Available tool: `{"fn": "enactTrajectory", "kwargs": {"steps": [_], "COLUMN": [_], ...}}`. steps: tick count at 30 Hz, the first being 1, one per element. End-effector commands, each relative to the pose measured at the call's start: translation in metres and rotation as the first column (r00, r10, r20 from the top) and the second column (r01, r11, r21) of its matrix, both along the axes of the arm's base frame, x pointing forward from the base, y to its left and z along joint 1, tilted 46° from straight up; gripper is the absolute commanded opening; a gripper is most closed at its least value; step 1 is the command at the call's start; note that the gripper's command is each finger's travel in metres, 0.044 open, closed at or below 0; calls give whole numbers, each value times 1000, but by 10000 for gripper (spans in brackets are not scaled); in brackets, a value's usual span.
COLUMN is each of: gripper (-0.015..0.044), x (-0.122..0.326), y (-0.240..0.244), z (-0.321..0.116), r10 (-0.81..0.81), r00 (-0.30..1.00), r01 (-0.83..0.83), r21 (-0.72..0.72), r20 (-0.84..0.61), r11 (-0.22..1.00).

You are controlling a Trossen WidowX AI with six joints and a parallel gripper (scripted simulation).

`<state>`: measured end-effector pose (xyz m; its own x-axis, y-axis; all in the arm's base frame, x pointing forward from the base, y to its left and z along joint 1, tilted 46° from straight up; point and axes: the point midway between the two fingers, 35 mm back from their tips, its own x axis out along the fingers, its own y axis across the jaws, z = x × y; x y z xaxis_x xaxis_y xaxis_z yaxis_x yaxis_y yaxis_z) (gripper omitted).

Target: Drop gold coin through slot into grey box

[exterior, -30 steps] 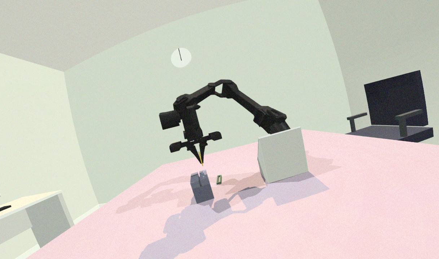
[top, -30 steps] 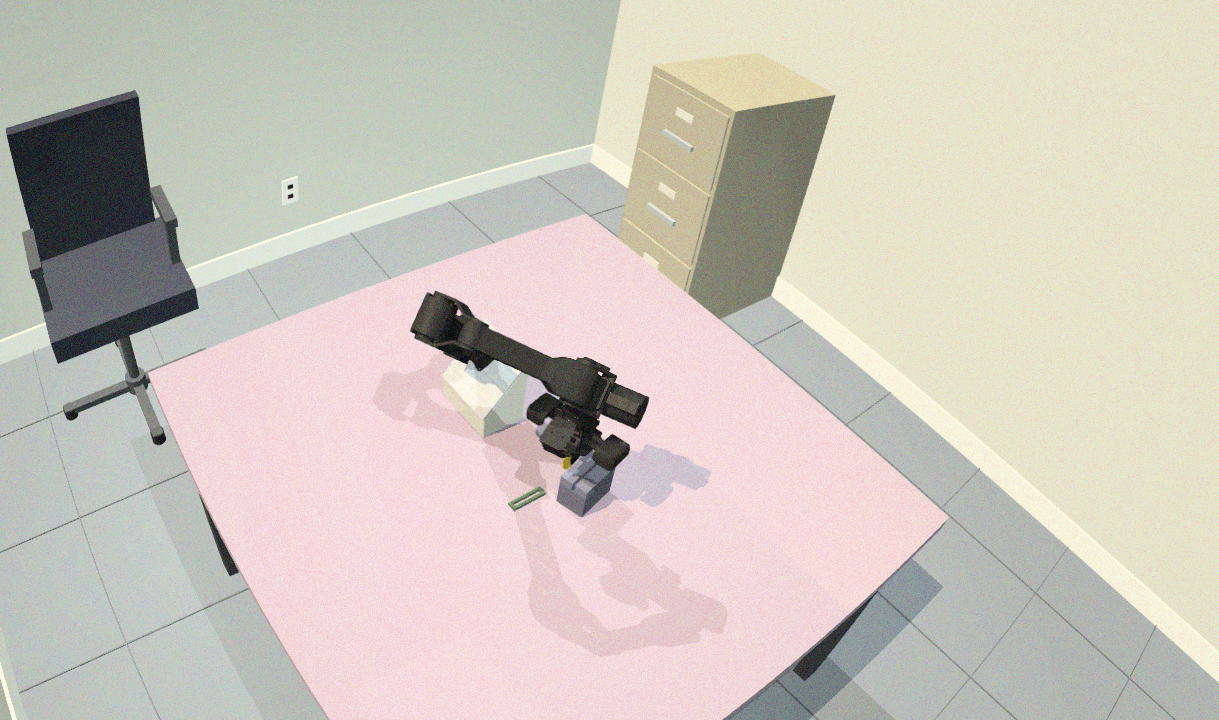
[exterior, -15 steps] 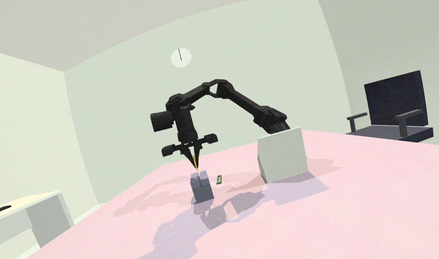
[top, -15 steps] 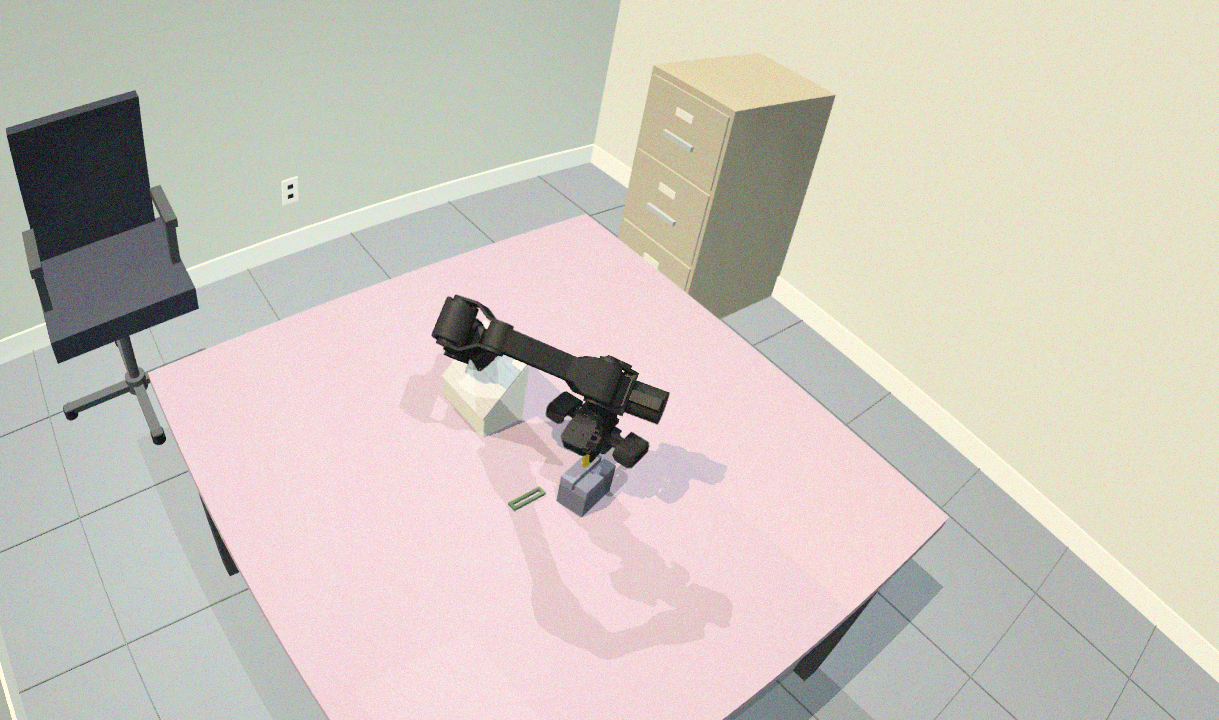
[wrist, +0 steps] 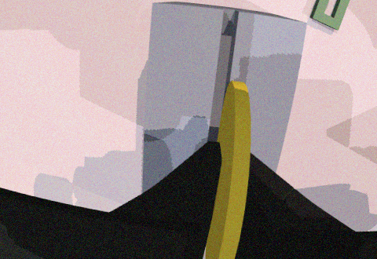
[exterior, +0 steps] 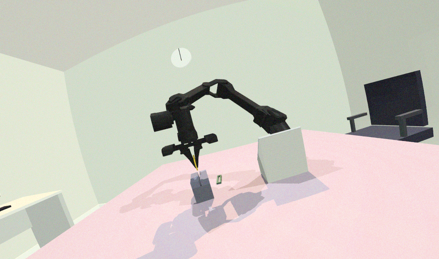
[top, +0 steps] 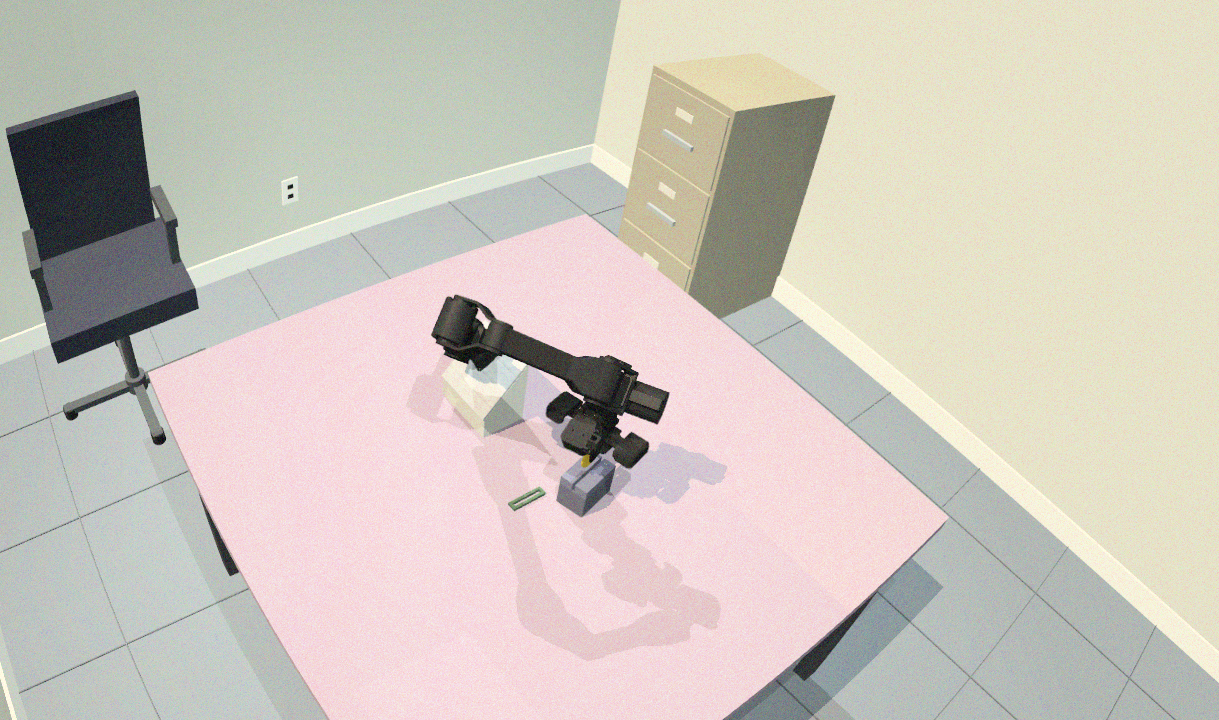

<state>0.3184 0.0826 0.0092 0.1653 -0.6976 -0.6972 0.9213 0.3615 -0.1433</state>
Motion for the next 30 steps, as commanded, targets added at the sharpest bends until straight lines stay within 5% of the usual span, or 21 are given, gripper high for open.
{"fn": "enactTrajectory", "kwargs": {"steps": [1,30], "gripper": [0,0], "x": [1,2], "y": [1,-6], "z": [-1,-9], "r10": [-3,0], "r00": [1000,1000], "r01": [3,0], "r21": [1,-1], "r20": [3,1], "r11": [1000,1000]}}
